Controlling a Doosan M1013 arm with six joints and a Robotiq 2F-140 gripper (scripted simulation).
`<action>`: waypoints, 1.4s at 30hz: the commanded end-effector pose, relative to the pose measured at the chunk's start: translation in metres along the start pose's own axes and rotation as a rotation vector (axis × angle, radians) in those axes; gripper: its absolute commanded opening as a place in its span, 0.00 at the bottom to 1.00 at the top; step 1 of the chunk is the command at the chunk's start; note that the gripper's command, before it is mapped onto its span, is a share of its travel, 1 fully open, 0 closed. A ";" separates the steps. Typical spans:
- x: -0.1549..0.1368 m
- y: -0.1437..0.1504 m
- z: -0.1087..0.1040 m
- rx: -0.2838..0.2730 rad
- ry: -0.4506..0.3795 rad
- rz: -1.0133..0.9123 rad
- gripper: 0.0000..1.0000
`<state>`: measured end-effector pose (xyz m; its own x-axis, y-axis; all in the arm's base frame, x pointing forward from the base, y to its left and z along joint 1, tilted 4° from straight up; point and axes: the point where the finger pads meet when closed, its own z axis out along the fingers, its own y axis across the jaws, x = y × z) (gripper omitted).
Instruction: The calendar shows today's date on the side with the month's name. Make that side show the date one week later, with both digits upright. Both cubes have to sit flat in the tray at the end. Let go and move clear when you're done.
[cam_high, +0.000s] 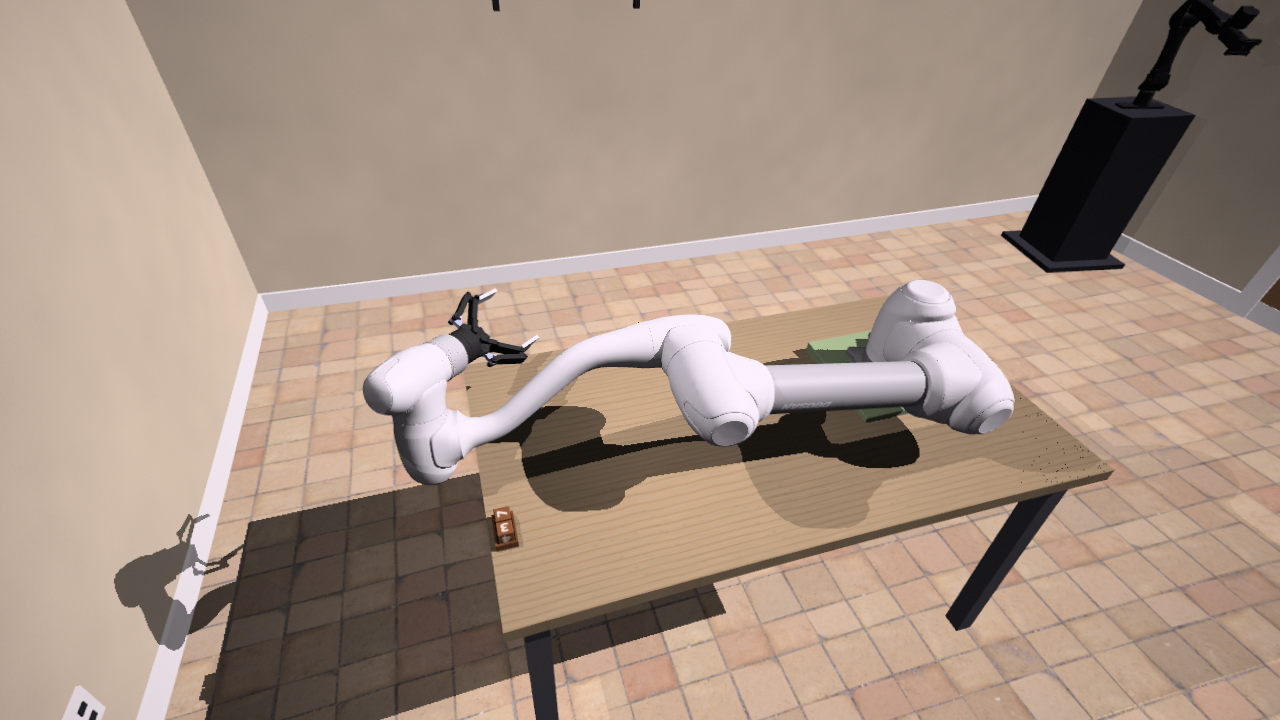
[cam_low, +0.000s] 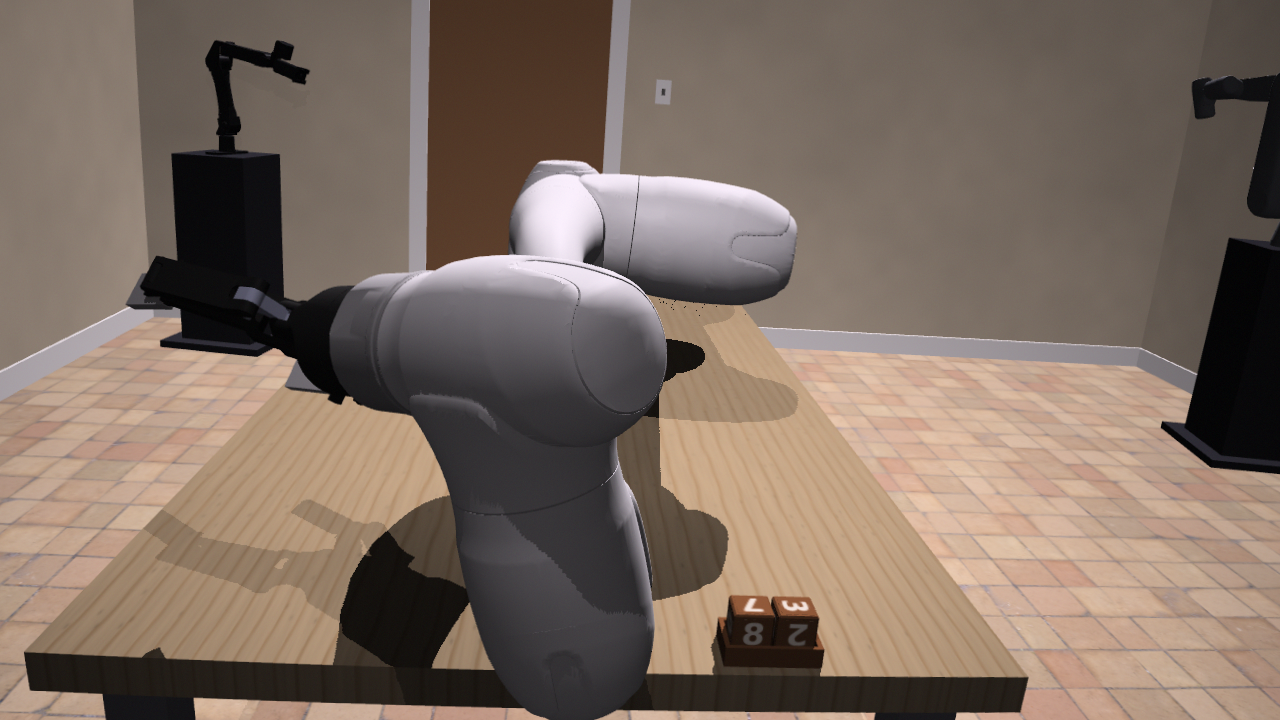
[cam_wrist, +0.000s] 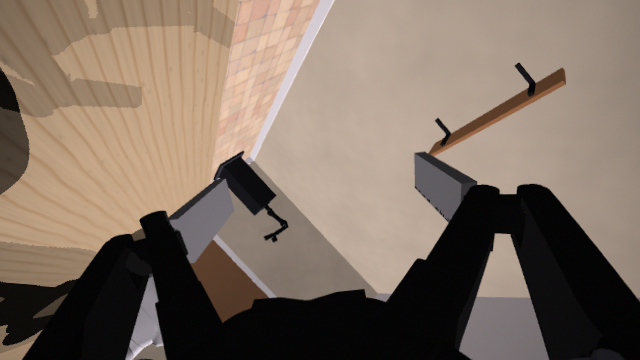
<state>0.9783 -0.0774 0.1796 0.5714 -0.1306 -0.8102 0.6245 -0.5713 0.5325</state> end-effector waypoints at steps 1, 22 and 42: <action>0.000 0.000 0.000 0.000 0.000 0.000 1.00; 0.010 -0.003 -0.012 0.001 0.085 -0.100 1.00; 0.053 -0.085 -0.142 -0.024 0.698 -0.697 1.00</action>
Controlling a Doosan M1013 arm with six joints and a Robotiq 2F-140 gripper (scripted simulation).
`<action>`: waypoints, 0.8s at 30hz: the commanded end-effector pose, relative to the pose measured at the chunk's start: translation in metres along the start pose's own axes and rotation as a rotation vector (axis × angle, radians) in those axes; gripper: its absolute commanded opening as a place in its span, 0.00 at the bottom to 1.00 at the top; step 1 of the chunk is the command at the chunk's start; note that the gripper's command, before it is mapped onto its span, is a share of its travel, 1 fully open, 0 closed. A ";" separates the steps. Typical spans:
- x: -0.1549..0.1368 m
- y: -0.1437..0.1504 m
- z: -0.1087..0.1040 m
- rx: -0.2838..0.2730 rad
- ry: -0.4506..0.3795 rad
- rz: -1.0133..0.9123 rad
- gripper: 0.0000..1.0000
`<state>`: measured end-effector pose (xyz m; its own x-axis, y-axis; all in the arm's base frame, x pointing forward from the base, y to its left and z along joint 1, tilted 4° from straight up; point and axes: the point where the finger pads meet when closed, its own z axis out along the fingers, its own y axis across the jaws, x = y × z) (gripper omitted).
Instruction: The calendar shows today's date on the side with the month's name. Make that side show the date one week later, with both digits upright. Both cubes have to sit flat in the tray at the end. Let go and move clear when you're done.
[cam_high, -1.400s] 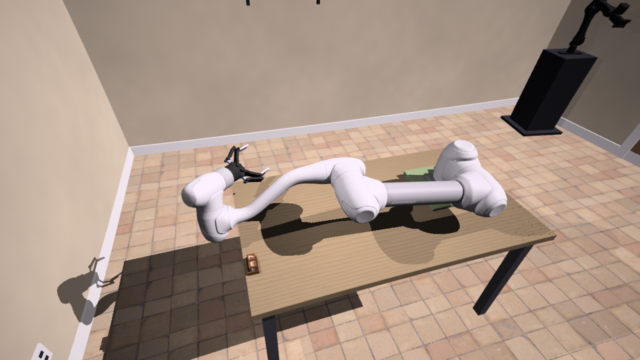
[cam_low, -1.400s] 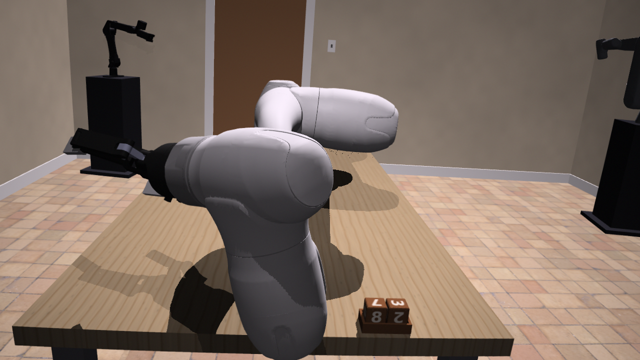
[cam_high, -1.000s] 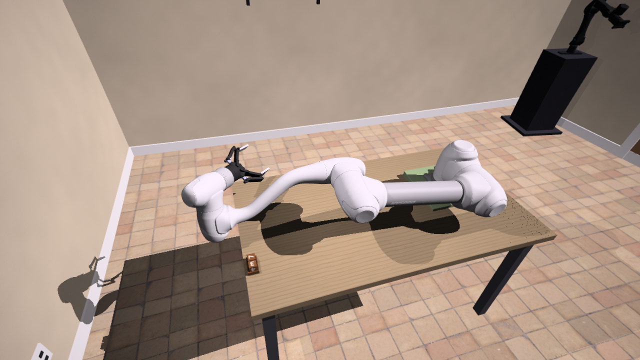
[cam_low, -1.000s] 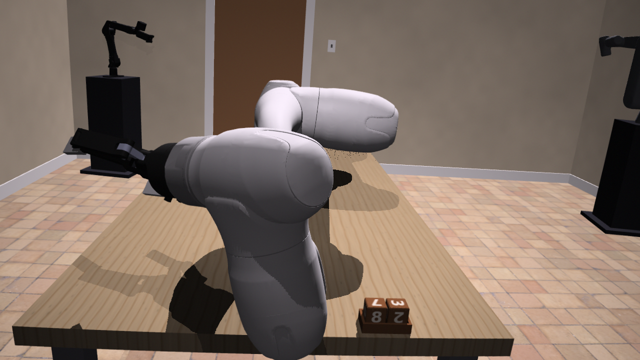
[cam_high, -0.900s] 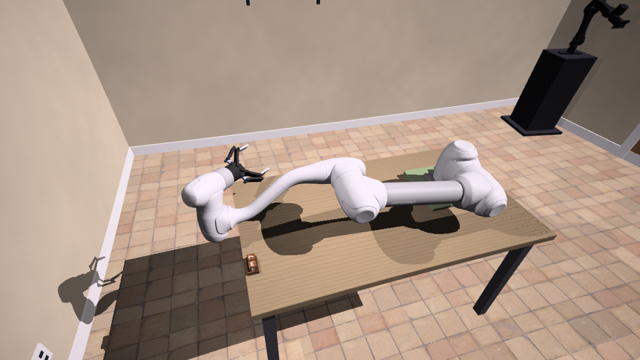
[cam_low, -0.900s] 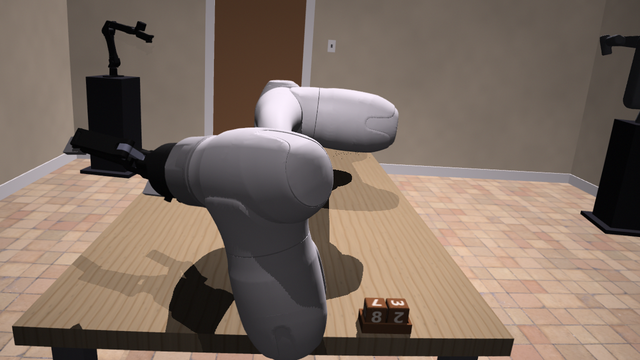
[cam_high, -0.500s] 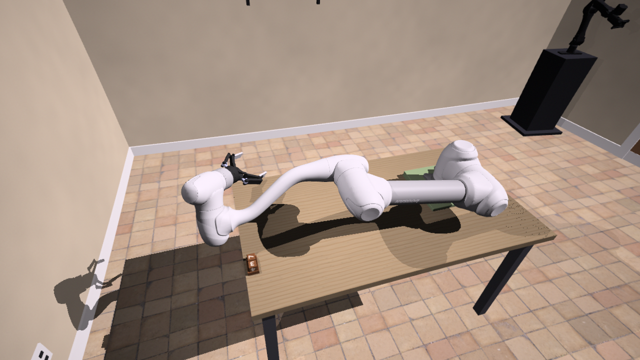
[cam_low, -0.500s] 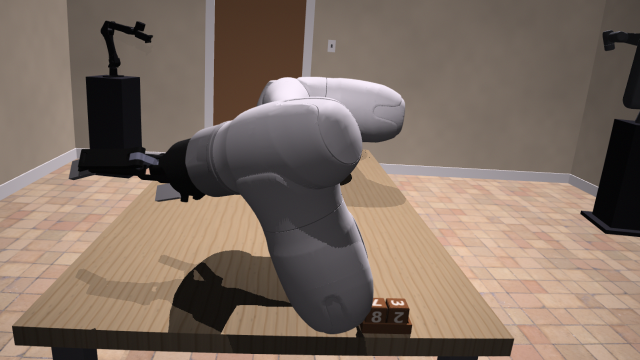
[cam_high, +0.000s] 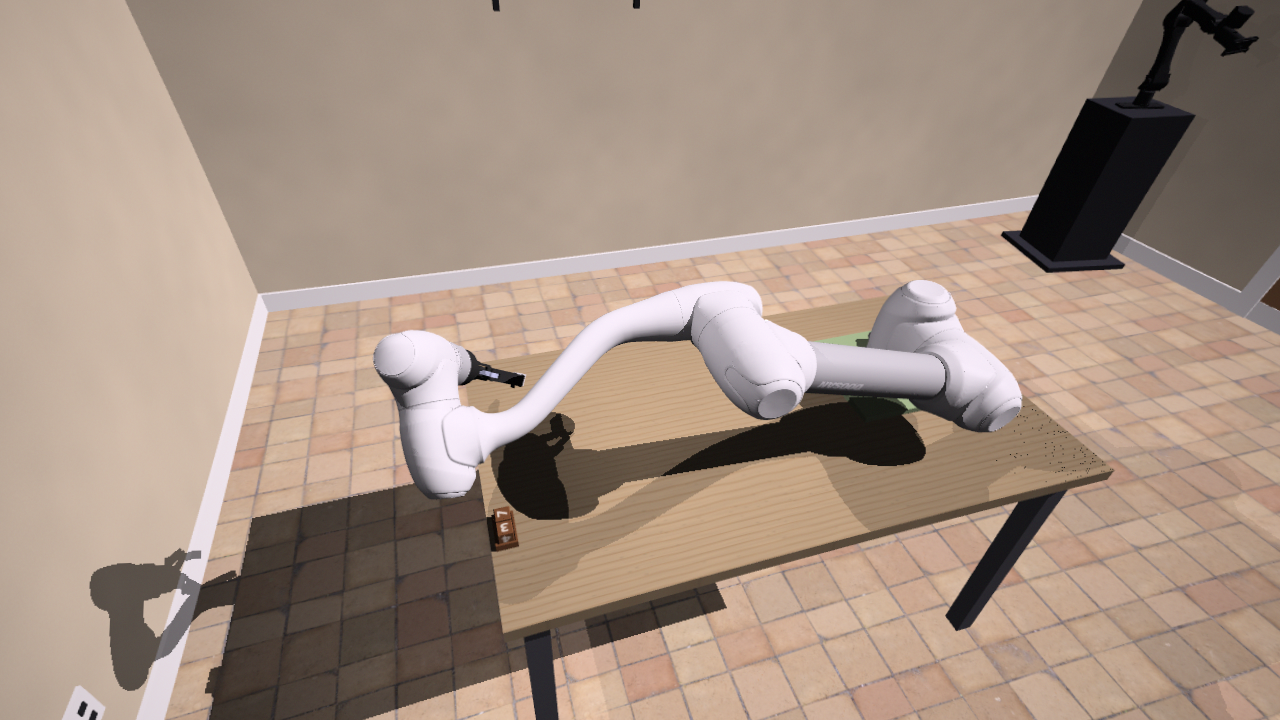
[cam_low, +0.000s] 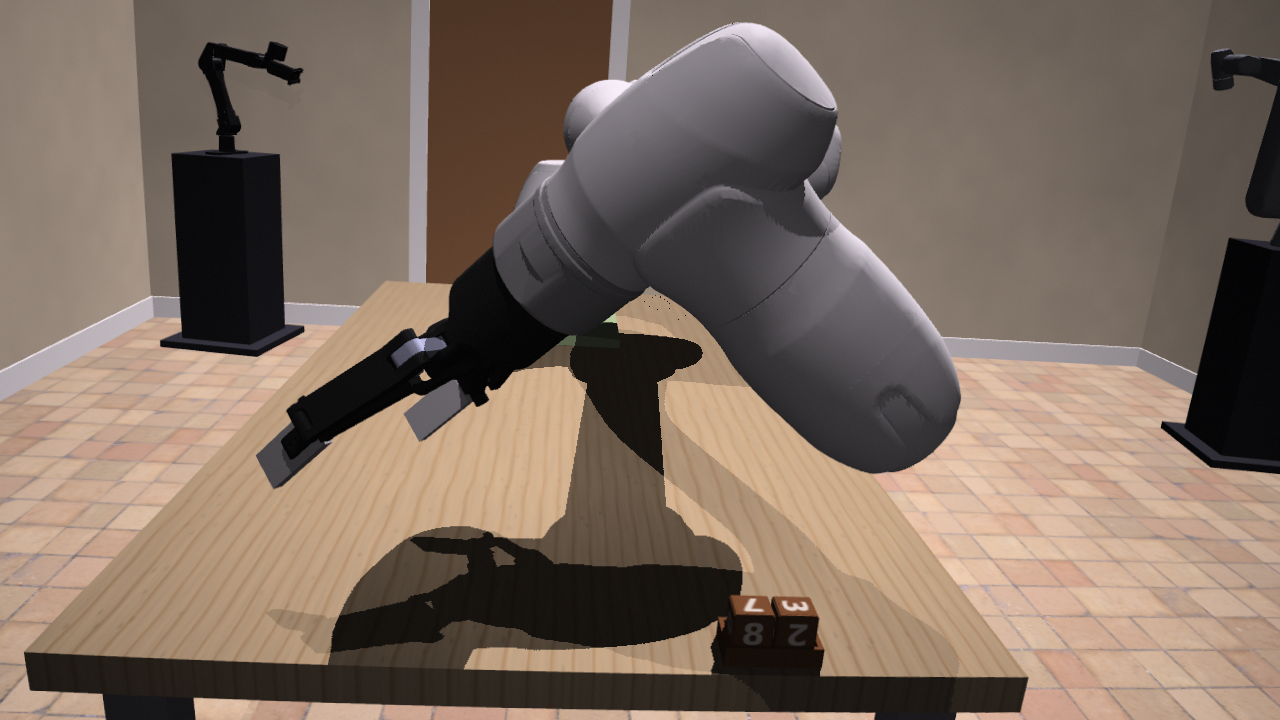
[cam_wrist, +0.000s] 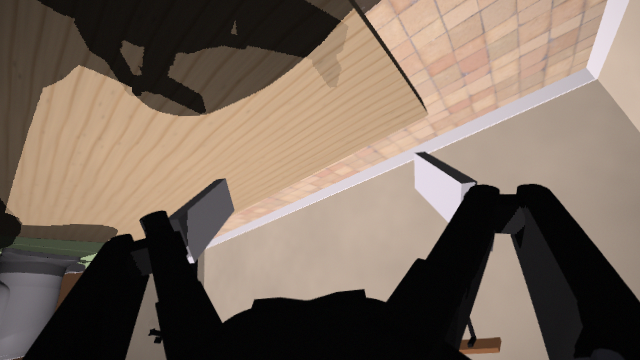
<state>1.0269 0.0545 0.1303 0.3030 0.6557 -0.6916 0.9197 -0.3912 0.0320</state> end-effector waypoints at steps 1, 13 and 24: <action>0.030 -0.011 -0.021 -0.032 0.132 -0.109 1.00; 0.112 -0.066 -0.106 -0.097 0.474 -0.366 1.00; 0.171 -0.140 -0.217 -0.183 0.815 -0.554 1.00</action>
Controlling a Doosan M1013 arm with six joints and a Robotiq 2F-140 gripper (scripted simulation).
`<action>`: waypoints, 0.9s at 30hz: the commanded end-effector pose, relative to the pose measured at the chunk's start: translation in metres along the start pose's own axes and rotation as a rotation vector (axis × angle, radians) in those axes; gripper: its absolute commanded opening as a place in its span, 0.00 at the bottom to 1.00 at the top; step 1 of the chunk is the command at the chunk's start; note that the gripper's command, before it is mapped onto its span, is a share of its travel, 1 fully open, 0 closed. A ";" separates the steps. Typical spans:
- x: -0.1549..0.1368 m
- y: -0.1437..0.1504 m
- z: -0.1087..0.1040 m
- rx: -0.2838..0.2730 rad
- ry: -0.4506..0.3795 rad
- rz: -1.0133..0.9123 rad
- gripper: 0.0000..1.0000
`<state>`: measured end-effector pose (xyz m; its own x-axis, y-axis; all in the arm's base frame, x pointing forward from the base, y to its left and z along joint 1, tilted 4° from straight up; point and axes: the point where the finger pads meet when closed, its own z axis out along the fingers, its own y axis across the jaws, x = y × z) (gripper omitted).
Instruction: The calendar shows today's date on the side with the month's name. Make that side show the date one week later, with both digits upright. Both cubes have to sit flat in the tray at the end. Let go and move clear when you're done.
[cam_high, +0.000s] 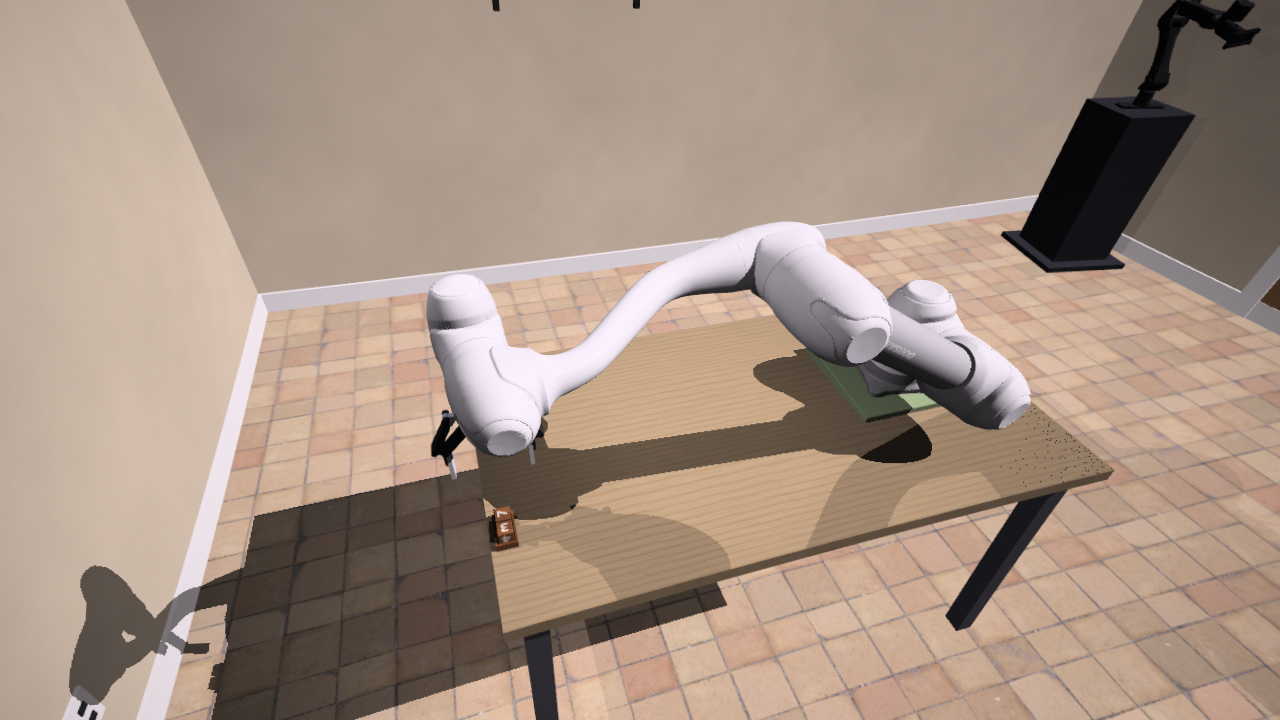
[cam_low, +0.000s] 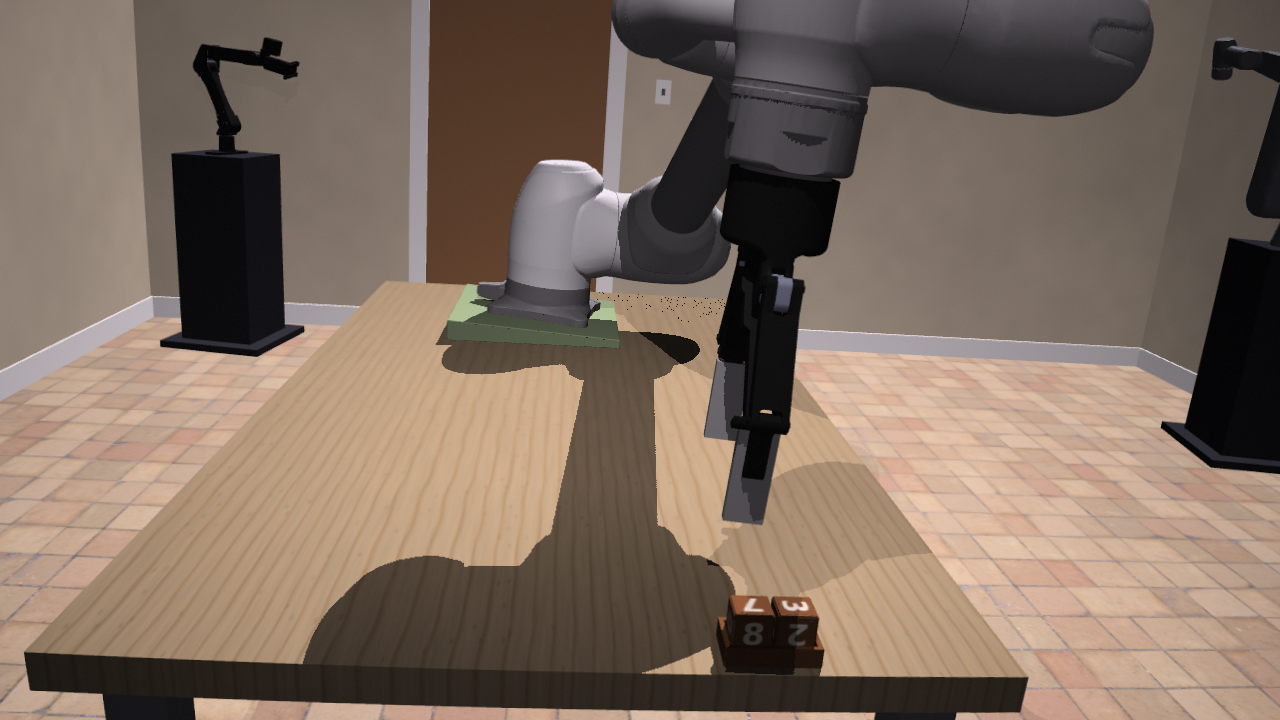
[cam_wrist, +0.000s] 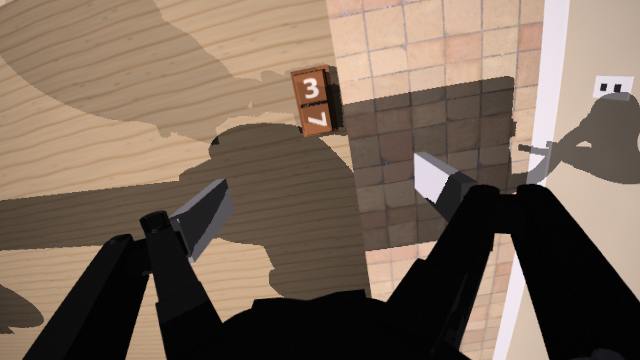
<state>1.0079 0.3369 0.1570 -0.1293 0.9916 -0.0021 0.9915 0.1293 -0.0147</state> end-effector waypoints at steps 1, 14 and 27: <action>0.025 -0.001 -0.007 -0.027 0.063 -0.035 1.00; 0.028 -0.001 -0.009 -0.029 0.070 -0.039 1.00; 0.028 -0.001 -0.006 -0.021 0.073 0.179 1.00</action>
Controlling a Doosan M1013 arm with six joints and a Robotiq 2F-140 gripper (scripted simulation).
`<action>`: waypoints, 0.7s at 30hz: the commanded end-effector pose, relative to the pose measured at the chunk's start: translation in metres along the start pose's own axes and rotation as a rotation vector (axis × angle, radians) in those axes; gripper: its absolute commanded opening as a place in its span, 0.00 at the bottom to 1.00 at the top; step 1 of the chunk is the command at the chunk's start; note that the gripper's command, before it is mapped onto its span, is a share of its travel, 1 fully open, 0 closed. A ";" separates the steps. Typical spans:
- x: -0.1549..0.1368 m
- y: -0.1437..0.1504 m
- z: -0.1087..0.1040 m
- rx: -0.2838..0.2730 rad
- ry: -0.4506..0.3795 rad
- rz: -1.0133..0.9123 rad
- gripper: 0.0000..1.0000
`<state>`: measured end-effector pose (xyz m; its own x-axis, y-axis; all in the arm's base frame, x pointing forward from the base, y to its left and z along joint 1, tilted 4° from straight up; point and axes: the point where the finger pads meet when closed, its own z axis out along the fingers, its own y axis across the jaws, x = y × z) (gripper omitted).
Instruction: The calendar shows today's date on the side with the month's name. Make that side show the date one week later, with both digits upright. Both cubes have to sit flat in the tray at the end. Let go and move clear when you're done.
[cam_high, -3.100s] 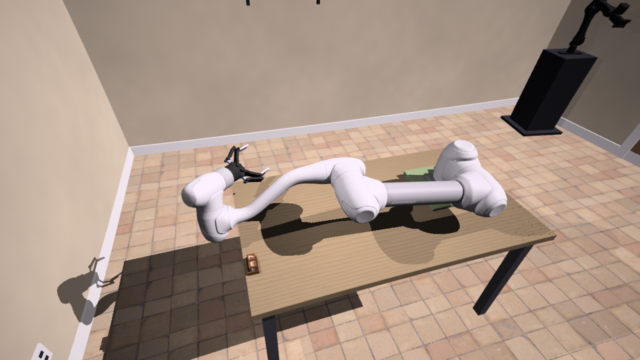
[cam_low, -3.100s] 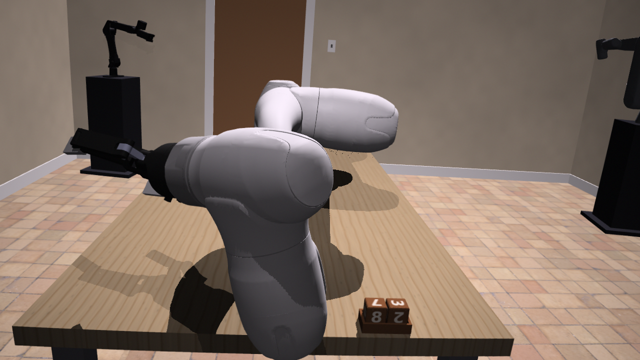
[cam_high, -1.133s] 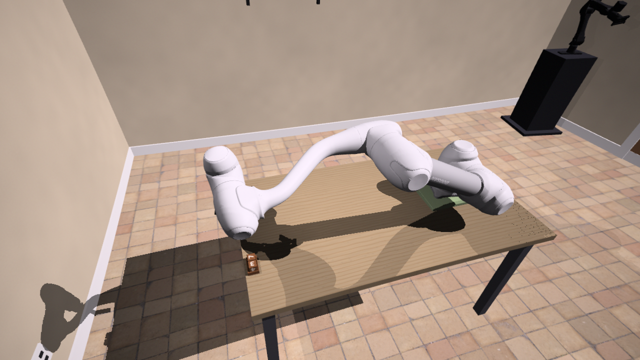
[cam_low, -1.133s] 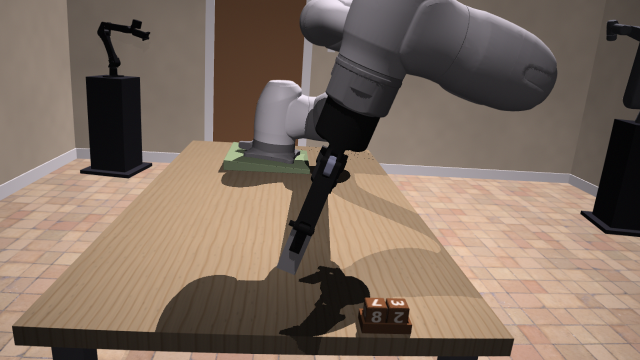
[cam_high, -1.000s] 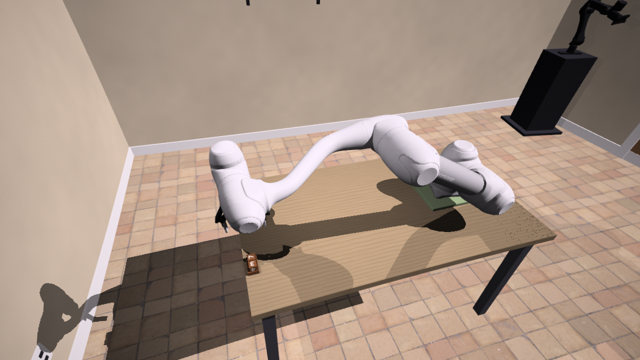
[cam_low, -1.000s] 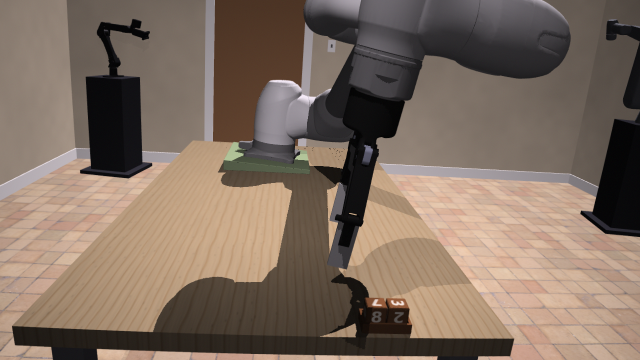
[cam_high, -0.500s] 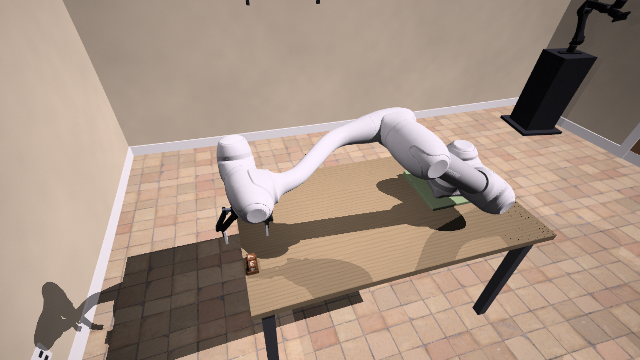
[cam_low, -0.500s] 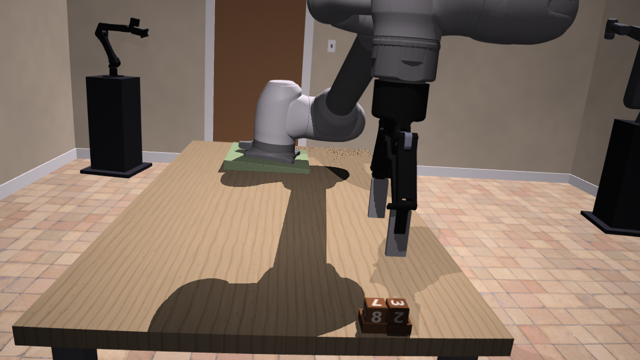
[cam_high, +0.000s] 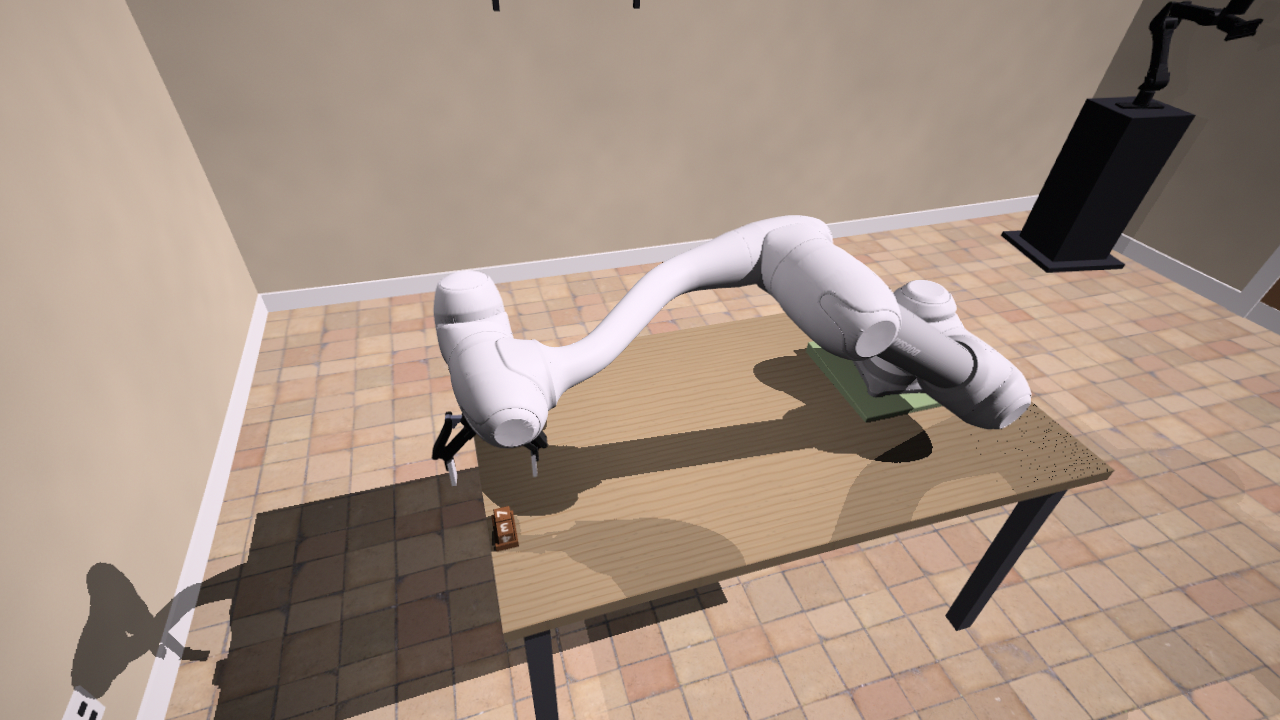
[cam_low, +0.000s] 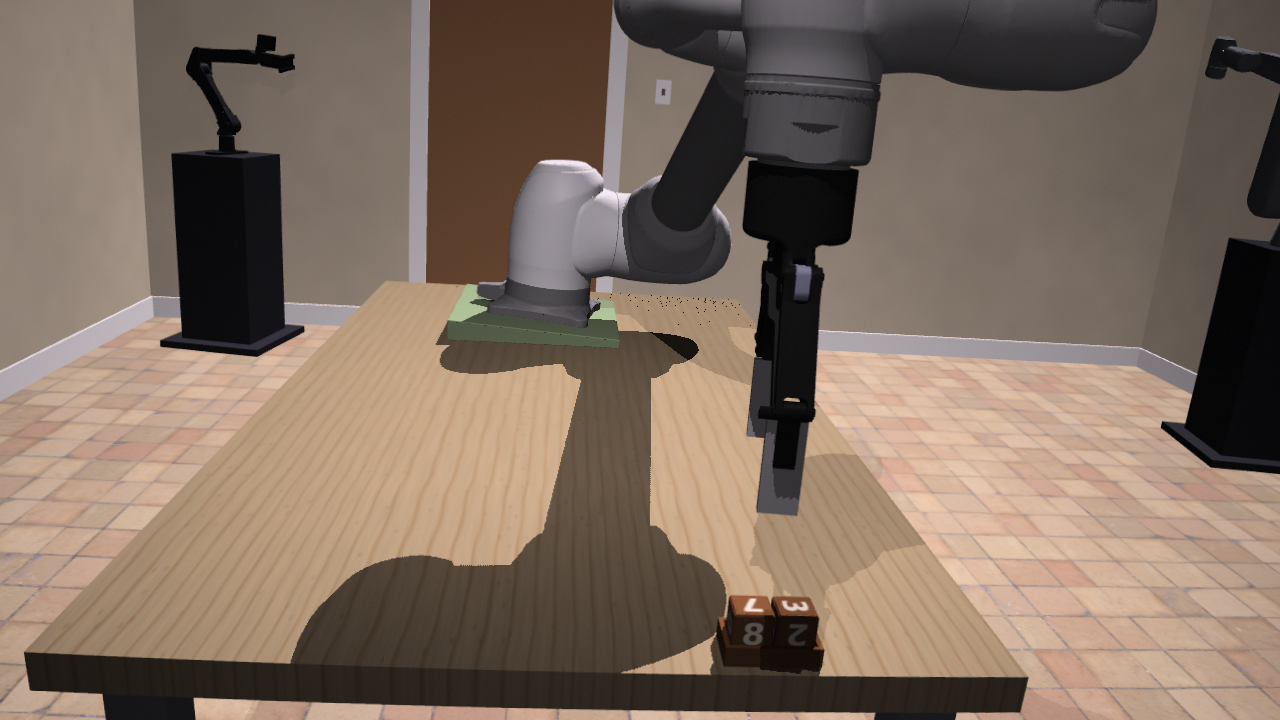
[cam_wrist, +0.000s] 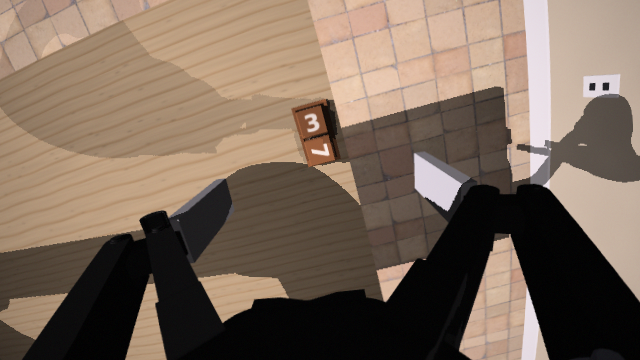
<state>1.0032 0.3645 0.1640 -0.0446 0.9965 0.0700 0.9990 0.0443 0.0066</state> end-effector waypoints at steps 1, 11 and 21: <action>0.000 0.000 0.001 0.000 -0.001 0.145 1.00; 0.000 0.000 0.005 0.001 -0.001 0.549 1.00; 0.000 0.000 0.009 0.001 -0.002 0.932 1.00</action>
<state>1.0030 0.3648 0.1555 0.6888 0.7230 0.0535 0.7249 -0.6871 -0.0490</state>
